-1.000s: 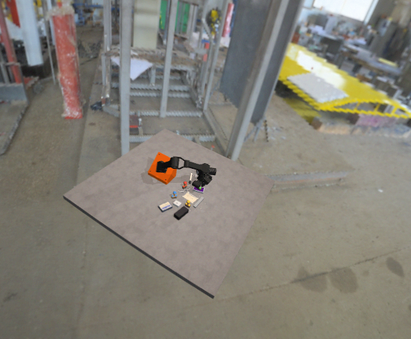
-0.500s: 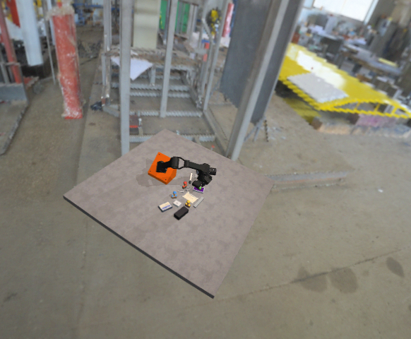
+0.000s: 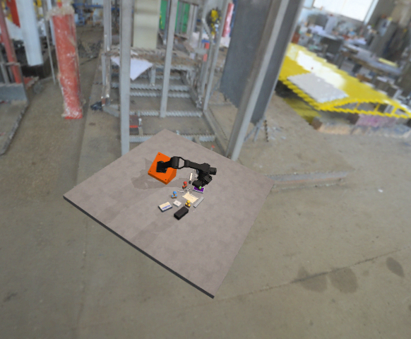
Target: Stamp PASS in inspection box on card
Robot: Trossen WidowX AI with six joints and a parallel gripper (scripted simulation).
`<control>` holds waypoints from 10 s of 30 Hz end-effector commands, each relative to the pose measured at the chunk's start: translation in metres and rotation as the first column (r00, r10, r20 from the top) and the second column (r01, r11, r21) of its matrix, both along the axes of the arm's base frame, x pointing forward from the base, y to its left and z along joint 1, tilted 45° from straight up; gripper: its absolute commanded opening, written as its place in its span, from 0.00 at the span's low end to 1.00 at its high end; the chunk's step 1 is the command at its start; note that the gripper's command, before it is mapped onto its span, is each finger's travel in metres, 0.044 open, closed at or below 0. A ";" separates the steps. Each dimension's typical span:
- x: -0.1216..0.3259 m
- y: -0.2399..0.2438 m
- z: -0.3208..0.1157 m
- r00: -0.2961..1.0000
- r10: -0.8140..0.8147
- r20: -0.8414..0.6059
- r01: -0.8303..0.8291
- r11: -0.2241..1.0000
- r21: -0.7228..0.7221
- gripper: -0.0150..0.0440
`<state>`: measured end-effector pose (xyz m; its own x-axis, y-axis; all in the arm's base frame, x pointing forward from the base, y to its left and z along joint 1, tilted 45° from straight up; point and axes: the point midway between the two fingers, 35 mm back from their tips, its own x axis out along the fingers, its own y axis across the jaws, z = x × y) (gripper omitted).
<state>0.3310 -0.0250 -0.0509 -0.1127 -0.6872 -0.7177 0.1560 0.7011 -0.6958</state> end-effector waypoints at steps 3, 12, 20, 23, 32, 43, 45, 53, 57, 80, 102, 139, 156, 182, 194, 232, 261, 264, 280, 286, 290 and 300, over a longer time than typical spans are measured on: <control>0.001 0.003 0.003 1.000 0.001 0.007 -0.001 1.000 0.002 0.25; 0.002 0.007 0.006 1.000 0.001 0.007 -0.001 1.000 0.002 0.25; 0.004 0.016 0.015 1.000 0.001 0.007 -0.001 1.000 0.003 0.25; 0.005 0.019 0.019 1.000 0.001 0.007 -0.001 1.000 0.004 0.25; 0.006 0.029 0.029 1.000 0.001 0.007 -0.001 1.000 0.004 0.25; 0.007 0.037 0.039 1.000 0.003 0.005 -0.003 1.000 0.004 0.25; 0.006 0.032 0.044 1.000 0.017 -0.009 -0.017 1.000 0.007 0.25; -0.003 0.000 0.077 0.990 0.107 -0.093 -0.105 0.994 0.026 0.25; -0.009 -0.016 0.093 0.979 0.151 -0.135 -0.147 0.988 0.036 0.25; -0.021 -0.042 0.107 0.959 0.210 -0.191 -0.203 0.978 0.052 0.25; -0.022 -0.052 0.096 0.959 0.211 -0.189 -0.205 0.977 0.053 0.25; -0.025 -0.070 0.079 0.959 0.214 -0.186 -0.207 0.977 0.053 0.25; -0.027 -0.078 0.071 0.959 0.214 -0.185 -0.208 0.977 0.052 0.25; -0.029 -0.085 0.065 0.959 0.215 -0.185 -0.209 0.977 0.051 0.25; -0.029 -0.086 0.063 0.959 0.215 -0.185 -0.209 0.977 0.051 0.25; -0.029 -0.088 0.061 0.959 0.215 -0.185 -0.209 0.977 0.051 0.25; -0.028 -0.082 0.067 0.959 0.215 -0.185 -0.209 0.977 0.051 0.25; -0.028 -0.081 0.068 0.959 0.215 -0.185 -0.209 0.977 0.051 0.25; -0.025 -0.070 0.078 0.959 0.215 -0.184 -0.209 0.976 0.053 0.25; -0.024 -0.064 0.085 0.959 0.216 -0.183 -0.209 0.976 0.054 0.25; -0.023 -0.059 0.090 0.959 0.216 -0.183 -0.209 0.976 0.055 0.25; -0.022 -0.048 0.101 0.959 0.216 -0.183 -0.209 0.976 0.055 0.25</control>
